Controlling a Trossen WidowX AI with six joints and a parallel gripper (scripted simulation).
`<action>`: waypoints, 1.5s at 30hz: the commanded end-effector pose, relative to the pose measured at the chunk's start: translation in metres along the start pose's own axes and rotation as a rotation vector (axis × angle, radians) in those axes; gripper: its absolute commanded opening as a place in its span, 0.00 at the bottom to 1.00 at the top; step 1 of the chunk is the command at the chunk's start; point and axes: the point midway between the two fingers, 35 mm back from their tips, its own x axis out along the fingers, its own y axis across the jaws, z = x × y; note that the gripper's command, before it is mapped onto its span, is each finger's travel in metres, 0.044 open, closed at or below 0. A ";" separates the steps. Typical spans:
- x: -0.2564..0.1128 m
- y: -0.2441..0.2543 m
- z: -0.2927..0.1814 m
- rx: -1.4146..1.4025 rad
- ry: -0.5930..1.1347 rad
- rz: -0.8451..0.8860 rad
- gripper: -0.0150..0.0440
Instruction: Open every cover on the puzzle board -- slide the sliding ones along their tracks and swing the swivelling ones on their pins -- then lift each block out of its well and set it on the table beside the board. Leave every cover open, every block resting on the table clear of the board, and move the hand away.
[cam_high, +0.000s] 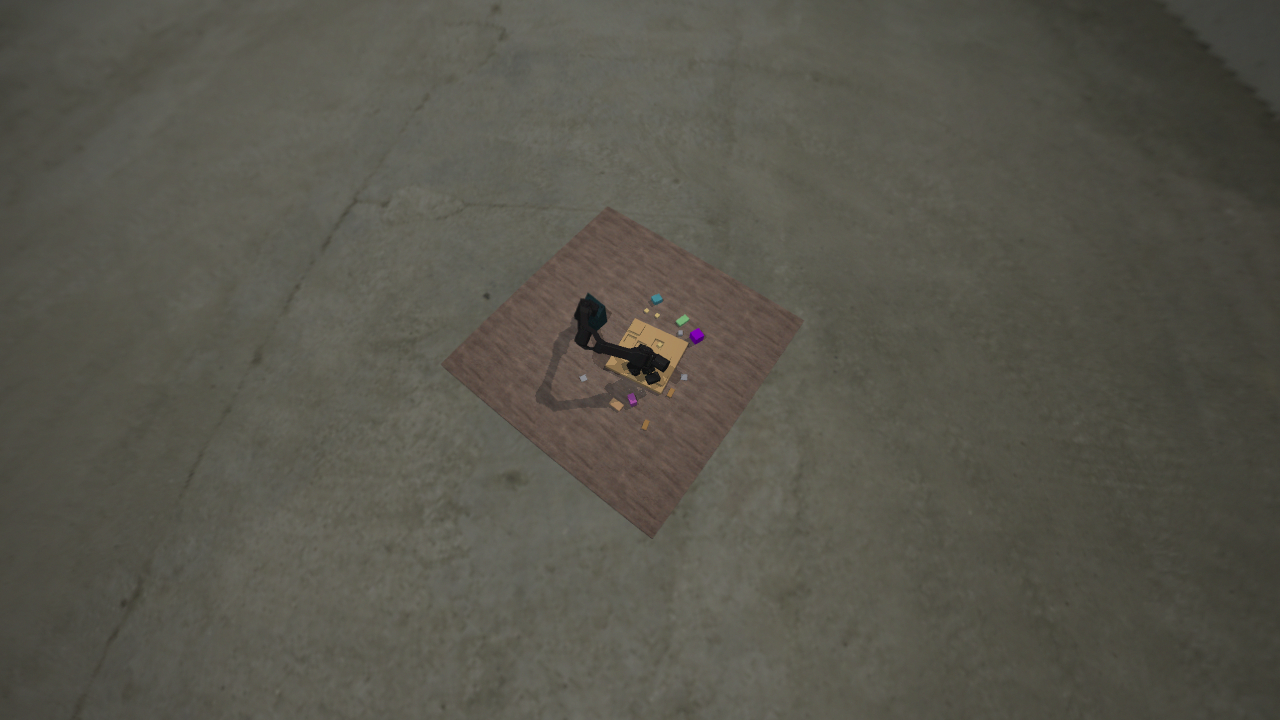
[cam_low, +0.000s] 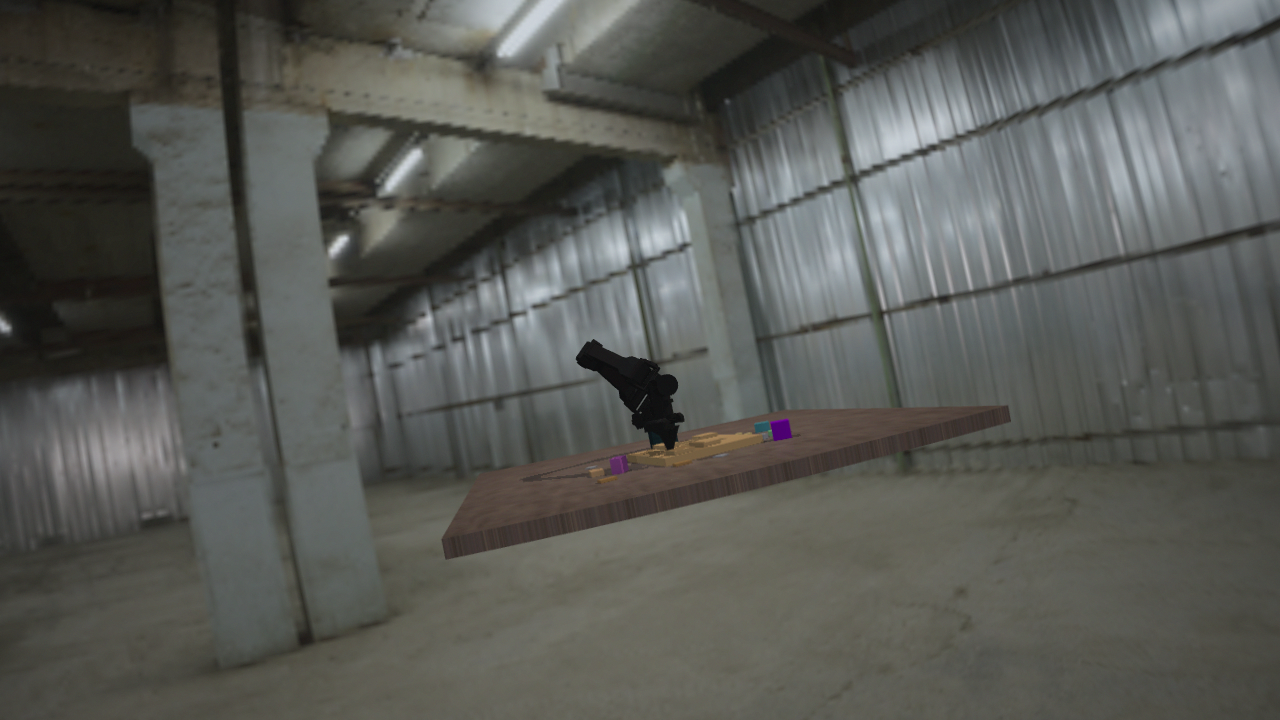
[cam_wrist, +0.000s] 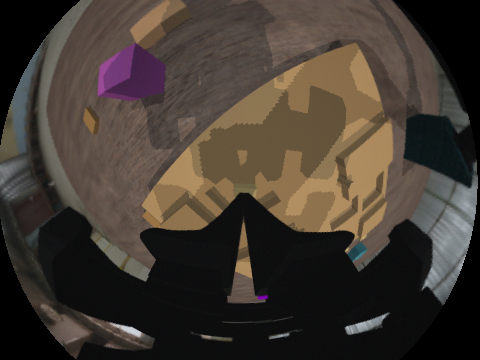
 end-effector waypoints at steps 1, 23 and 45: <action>-0.001 0.000 0.000 0.000 0.000 0.000 0.25; -0.014 -0.001 -0.001 0.002 -0.003 0.001 0.25; -0.011 -0.002 -0.001 0.000 -0.003 -0.001 0.25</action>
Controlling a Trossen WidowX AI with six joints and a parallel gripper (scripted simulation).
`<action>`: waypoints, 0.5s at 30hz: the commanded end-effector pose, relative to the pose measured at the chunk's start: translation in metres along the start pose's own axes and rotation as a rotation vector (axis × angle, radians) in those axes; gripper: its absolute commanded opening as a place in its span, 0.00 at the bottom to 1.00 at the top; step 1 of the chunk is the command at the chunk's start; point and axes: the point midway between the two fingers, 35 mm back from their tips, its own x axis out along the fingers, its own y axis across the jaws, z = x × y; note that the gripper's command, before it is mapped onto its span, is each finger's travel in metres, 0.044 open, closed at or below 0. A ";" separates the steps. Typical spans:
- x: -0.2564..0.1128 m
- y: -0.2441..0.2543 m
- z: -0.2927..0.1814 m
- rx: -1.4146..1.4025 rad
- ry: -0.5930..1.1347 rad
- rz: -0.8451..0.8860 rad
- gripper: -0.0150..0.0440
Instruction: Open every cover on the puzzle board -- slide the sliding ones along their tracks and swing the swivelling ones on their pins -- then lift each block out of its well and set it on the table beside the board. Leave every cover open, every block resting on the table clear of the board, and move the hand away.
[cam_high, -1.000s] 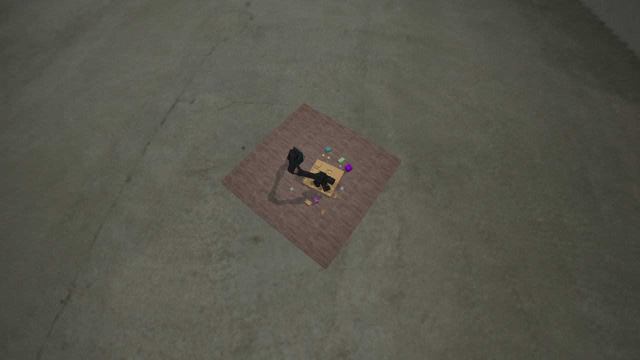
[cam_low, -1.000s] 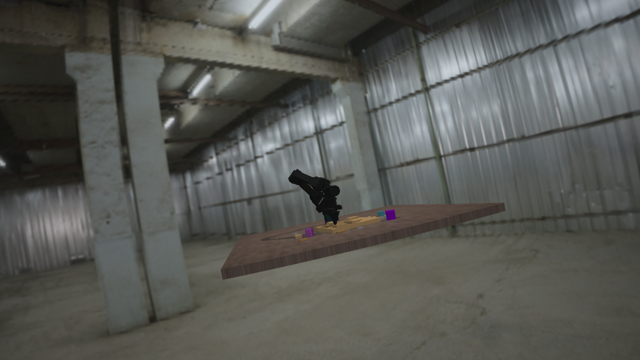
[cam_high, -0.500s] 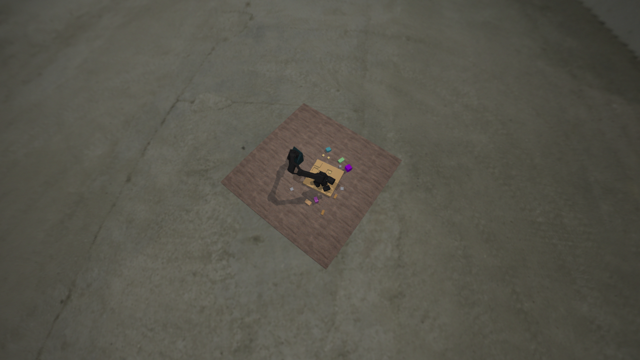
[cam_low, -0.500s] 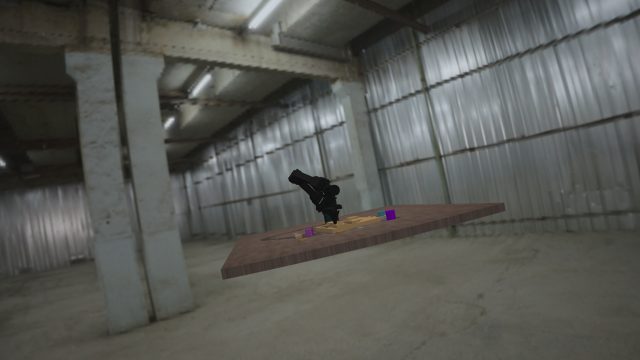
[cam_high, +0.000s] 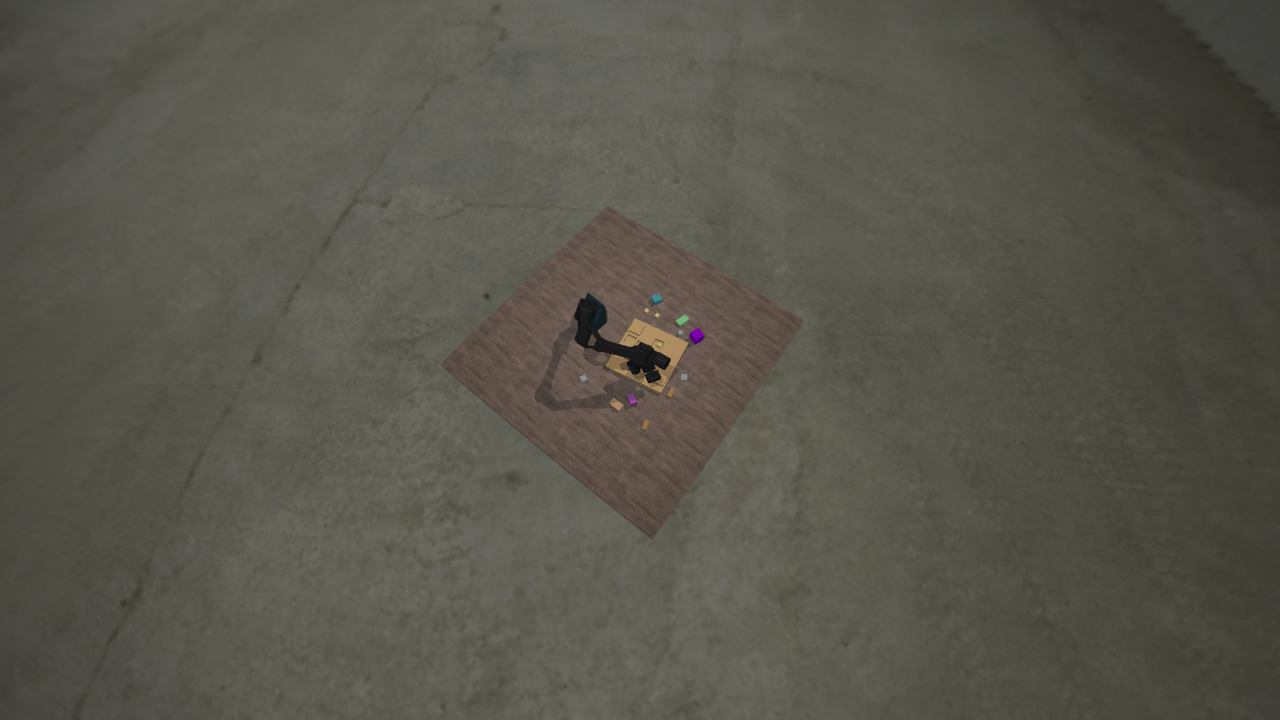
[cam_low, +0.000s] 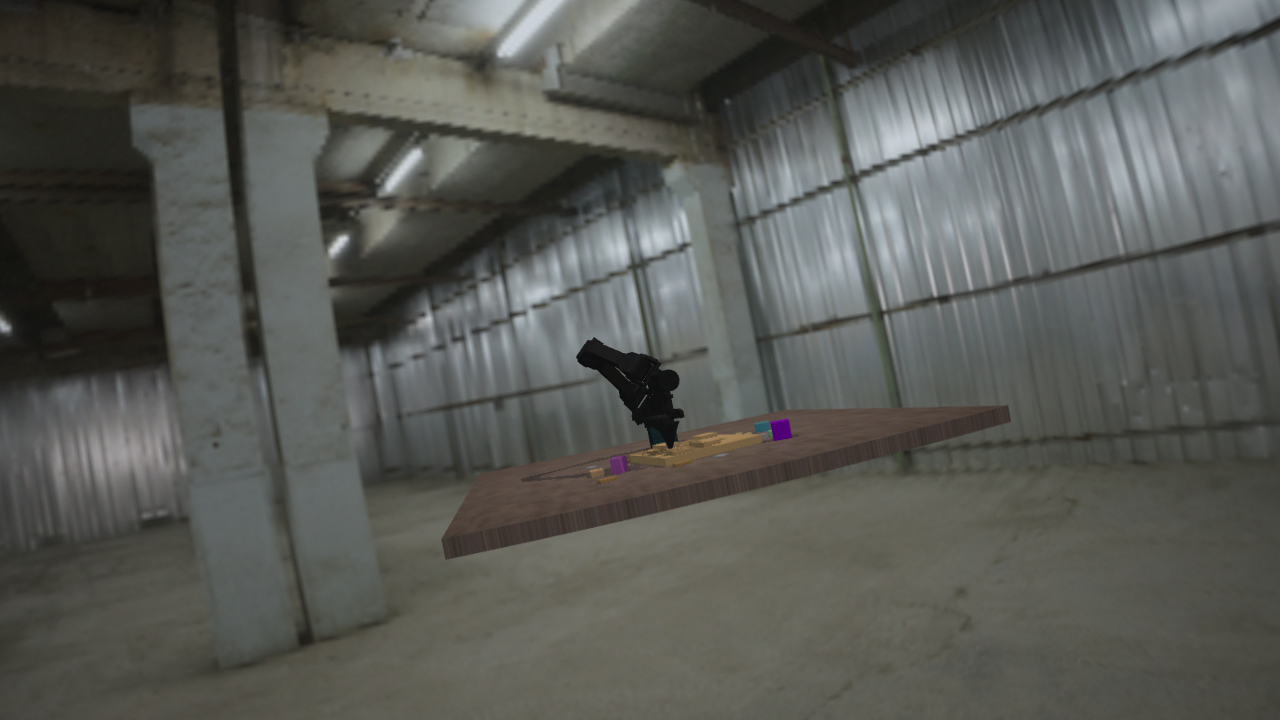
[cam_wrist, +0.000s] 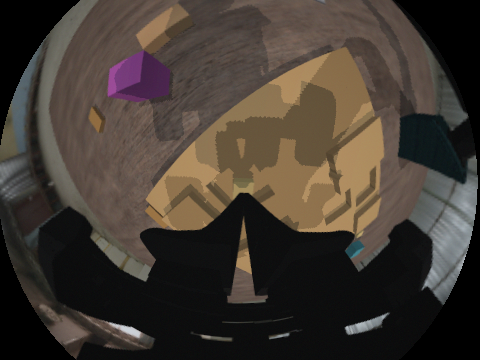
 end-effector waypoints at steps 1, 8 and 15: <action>0.002 0.000 0.000 0.000 0.000 0.001 0.25; 0.008 0.001 0.000 0.002 0.000 0.002 0.25; 0.009 0.001 0.000 0.002 0.000 0.002 0.25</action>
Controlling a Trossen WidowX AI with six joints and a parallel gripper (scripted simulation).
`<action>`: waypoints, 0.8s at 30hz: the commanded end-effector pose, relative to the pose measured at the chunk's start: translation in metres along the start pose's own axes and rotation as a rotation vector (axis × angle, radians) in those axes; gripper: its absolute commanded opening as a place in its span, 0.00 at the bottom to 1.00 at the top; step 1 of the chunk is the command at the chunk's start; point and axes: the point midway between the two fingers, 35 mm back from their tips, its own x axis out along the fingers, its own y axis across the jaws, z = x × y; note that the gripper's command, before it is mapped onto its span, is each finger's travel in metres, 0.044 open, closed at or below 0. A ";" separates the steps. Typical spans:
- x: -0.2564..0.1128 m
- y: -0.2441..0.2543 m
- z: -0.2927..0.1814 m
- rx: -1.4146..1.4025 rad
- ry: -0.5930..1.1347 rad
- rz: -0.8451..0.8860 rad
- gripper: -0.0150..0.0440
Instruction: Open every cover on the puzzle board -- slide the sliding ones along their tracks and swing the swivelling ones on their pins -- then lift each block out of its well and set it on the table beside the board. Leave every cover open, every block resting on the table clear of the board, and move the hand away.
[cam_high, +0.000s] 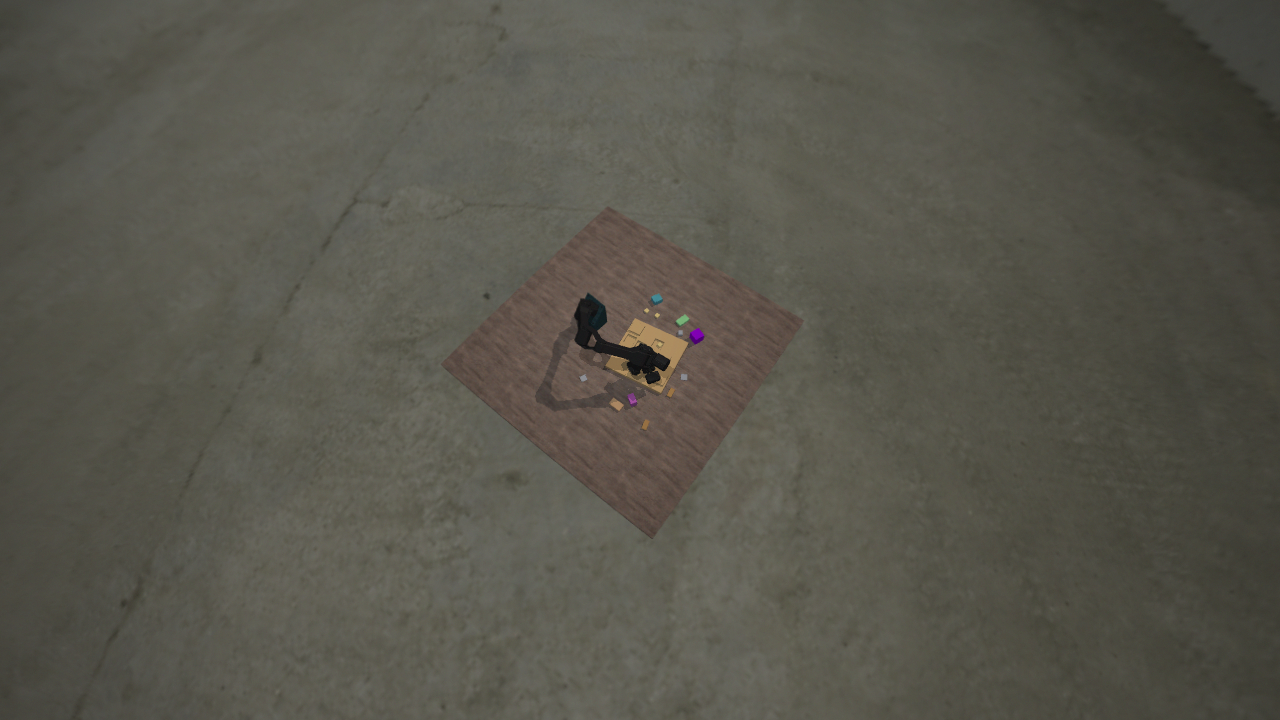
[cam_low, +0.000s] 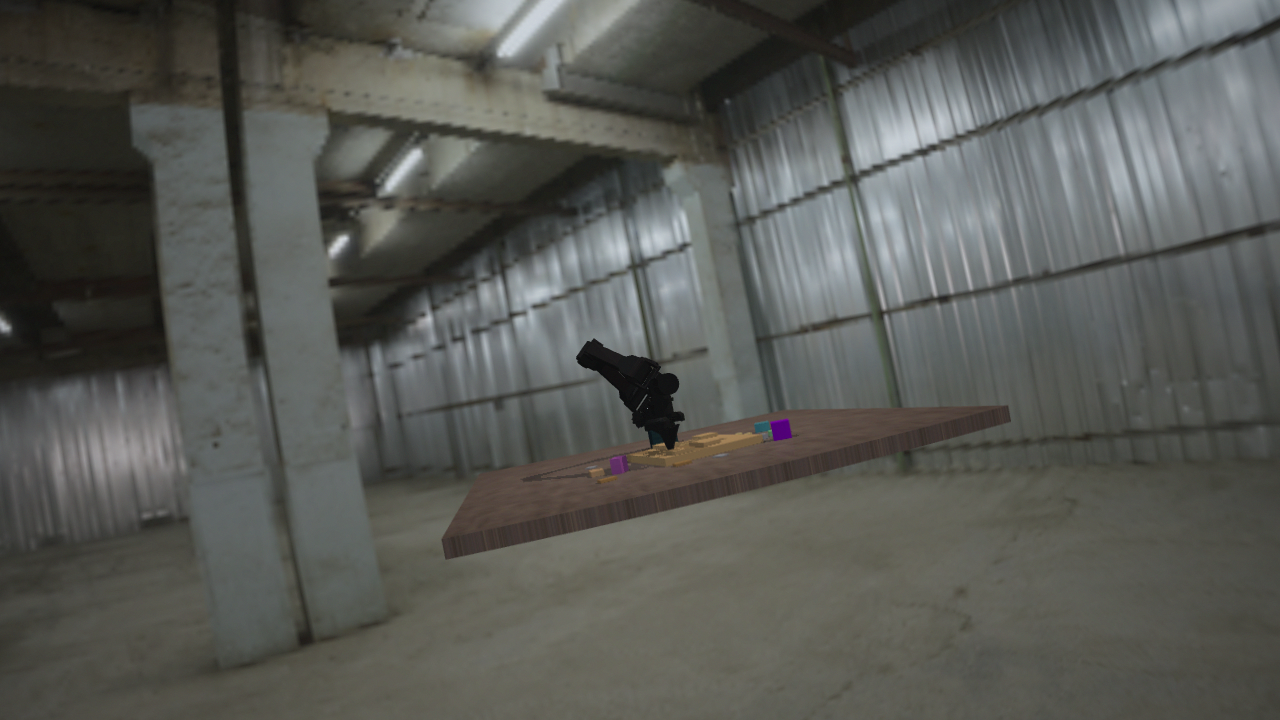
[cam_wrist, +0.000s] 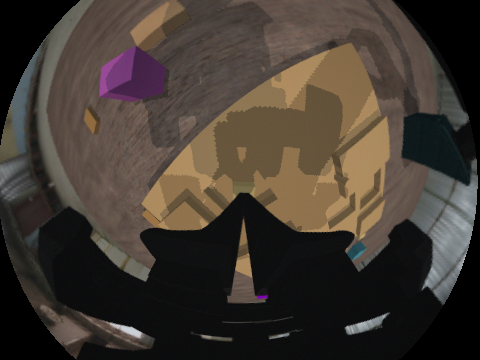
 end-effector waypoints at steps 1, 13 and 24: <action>0.001 0.000 0.000 -0.002 -0.001 0.003 0.25; 0.001 0.000 0.000 -0.002 -0.001 0.003 0.25; 0.005 0.003 0.002 -0.002 -0.002 0.003 0.25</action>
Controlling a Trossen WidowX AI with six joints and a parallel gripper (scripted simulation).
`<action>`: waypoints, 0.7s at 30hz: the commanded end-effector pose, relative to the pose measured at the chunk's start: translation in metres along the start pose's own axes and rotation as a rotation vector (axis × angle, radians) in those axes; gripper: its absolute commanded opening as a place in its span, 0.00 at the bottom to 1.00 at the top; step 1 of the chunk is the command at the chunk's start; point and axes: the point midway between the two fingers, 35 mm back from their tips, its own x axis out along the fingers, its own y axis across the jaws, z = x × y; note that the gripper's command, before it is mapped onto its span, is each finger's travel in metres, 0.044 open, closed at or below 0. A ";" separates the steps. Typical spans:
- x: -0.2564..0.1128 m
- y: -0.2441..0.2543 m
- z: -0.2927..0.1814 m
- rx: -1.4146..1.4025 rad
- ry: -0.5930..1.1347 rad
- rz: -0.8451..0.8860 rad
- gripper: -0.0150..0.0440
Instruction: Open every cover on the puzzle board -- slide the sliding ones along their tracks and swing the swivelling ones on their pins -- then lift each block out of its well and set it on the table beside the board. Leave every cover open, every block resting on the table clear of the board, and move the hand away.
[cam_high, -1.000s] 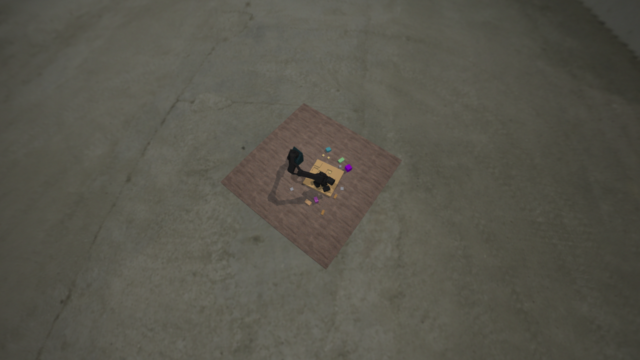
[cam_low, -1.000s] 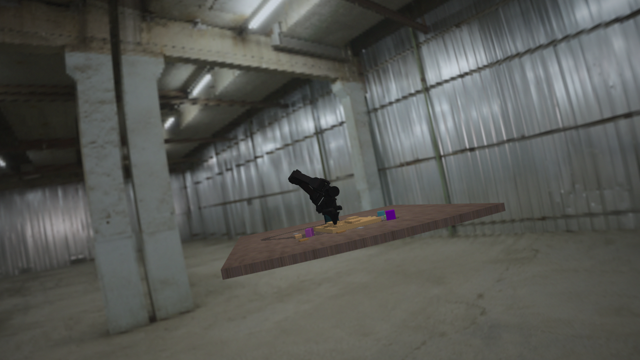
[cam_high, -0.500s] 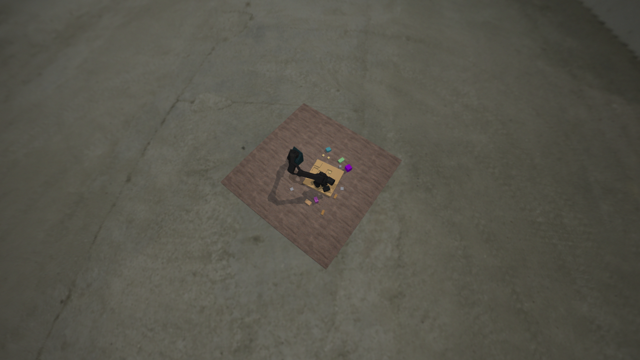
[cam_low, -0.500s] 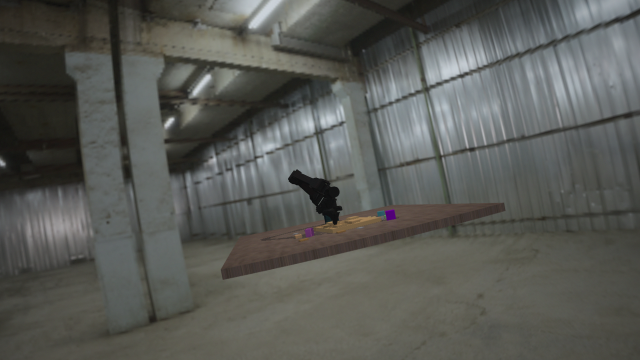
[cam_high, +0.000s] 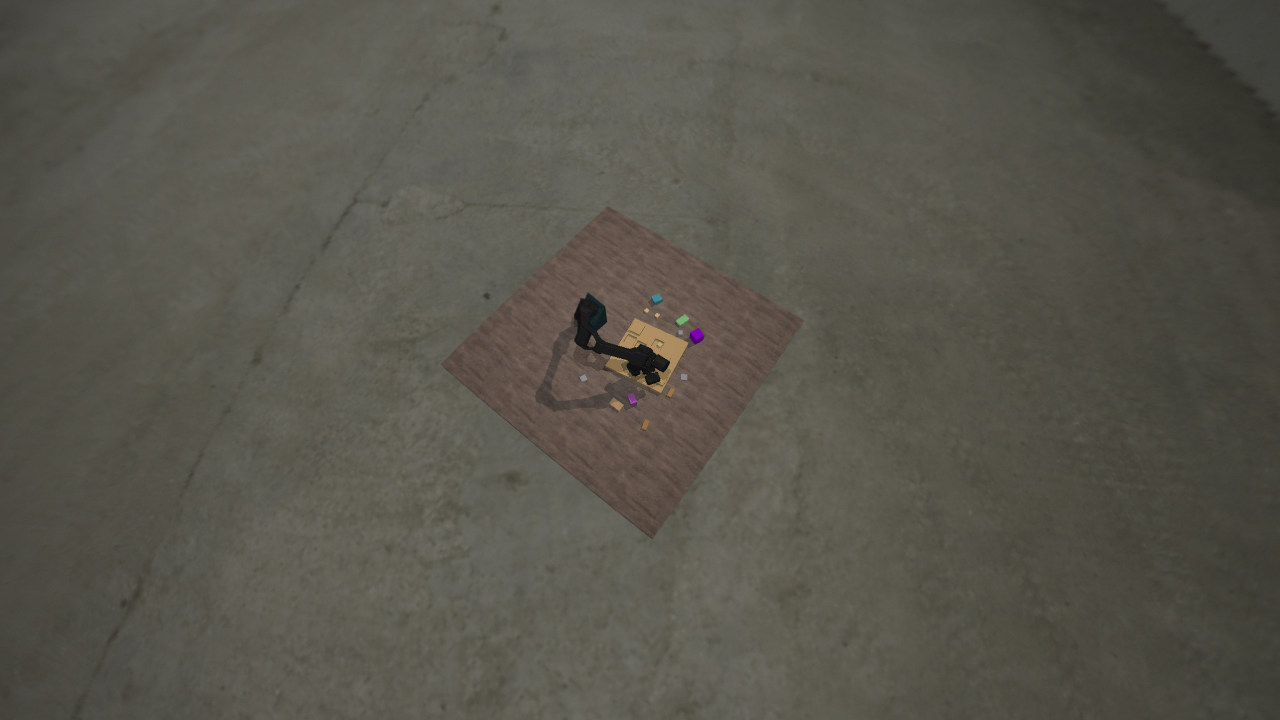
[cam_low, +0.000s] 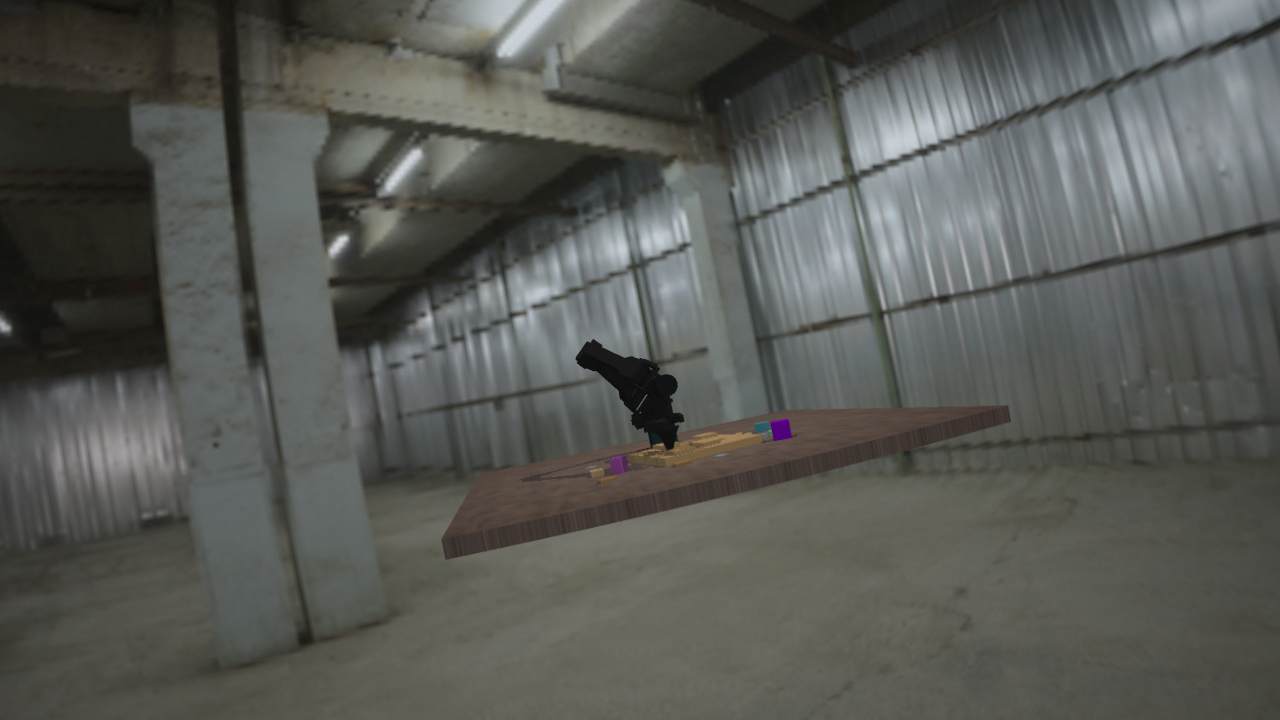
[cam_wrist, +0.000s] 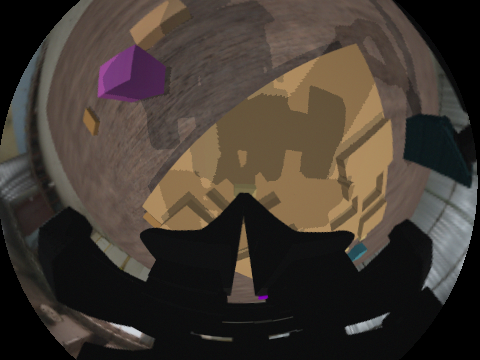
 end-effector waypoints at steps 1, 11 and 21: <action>0.001 0.001 0.001 -0.001 -0.003 0.002 0.25; -0.009 0.000 -0.001 -0.001 -0.003 0.002 0.25; -0.035 -0.001 -0.002 -0.003 -0.003 -0.003 0.50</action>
